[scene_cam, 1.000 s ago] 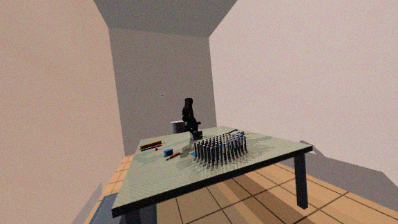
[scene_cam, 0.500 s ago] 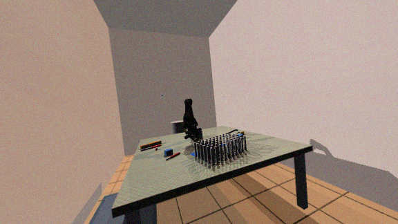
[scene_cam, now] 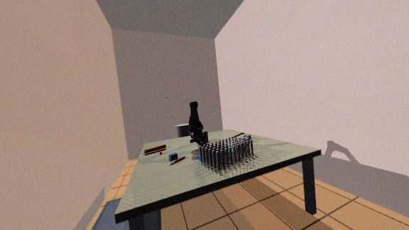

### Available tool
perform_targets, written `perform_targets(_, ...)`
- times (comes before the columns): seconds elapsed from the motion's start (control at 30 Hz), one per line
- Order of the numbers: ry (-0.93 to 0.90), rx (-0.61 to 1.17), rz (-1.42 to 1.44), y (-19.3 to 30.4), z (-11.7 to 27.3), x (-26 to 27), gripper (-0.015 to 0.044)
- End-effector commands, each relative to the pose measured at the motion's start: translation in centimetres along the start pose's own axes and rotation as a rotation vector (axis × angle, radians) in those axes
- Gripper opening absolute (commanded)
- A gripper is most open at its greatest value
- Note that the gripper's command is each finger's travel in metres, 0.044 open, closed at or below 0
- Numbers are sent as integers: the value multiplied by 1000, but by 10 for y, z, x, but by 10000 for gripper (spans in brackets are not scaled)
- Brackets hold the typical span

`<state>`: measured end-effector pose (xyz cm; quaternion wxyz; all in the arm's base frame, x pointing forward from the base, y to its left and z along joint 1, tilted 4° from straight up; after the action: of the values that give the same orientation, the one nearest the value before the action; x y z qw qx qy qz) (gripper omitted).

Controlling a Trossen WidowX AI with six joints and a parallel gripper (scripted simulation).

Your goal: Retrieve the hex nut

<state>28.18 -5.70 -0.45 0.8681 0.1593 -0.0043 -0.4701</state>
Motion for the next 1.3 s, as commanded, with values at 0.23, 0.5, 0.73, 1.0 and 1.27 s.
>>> perform_targets(0.23, -7, 13, -1, 12, 0, 5, 0)
perform_targets(0.5, -7, 14, -1, 18, -2, 6, 0)
perform_targets(0.73, -8, 15, -1, 23, -3, 8, 0)
perform_targets(1.0, -8, 15, -1, 29, -5, 9, 0)
perform_targets(1.27, -8, 16, -1, 34, -6, 11, 0)
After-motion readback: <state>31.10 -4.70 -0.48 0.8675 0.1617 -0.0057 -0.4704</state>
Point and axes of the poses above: the point midway between the two fingers, 35 mm back from their tips, its own z axis back along the fingers, its own x axis across the jaws, y = z × x, the point moved 1 cm from there along z, back along the fingers, and after that the axes turned 14 degrees about z, right-handed, at the moved point
